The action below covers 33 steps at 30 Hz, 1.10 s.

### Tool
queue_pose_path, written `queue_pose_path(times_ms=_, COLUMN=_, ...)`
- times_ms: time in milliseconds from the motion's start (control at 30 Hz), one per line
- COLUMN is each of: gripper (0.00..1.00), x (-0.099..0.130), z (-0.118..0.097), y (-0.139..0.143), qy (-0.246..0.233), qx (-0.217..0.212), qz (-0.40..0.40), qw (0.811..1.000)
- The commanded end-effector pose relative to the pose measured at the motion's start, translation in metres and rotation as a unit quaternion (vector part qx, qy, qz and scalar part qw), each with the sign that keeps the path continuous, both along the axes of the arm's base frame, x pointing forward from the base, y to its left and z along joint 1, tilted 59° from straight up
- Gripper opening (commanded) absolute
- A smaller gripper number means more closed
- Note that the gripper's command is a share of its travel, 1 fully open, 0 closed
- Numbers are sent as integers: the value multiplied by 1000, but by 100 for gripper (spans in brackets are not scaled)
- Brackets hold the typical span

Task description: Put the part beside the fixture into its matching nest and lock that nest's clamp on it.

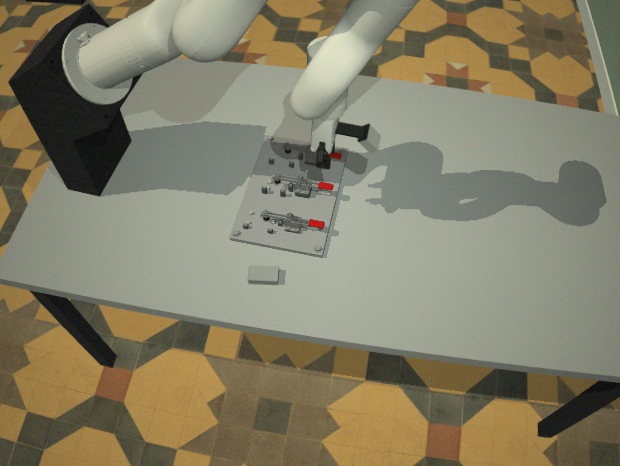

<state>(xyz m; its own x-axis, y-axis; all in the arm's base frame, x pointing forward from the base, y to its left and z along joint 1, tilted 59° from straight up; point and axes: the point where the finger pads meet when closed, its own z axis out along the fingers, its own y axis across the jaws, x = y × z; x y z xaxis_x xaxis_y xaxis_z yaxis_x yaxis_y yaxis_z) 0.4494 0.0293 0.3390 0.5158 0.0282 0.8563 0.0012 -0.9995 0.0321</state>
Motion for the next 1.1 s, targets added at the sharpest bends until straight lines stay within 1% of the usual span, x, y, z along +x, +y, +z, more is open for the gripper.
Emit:
queue_pose_path(times_ms=0, gripper=47, x=9, z=-5, y=0, qy=-1, qx=1, qz=1, qw=1000)
queue_pose_path(times_ms=300, gripper=47, x=47, z=-27, y=-1, qy=-1, qx=1, qz=1, qw=1000)
queue_pose_path(times_ms=500, gripper=47, x=64, z=-38, y=-1, qy=-1, qx=1, qz=1, qw=1000)
queue_pose_path(times_ms=767, gripper=47, x=71, z=-42, y=-1, qy=-1, qx=1, qz=1, qw=1000)
queue_pose_path(times_ms=1067, gripper=47, x=71, z=-42, y=-1, qy=-1, qx=1, qz=1, qw=1000)
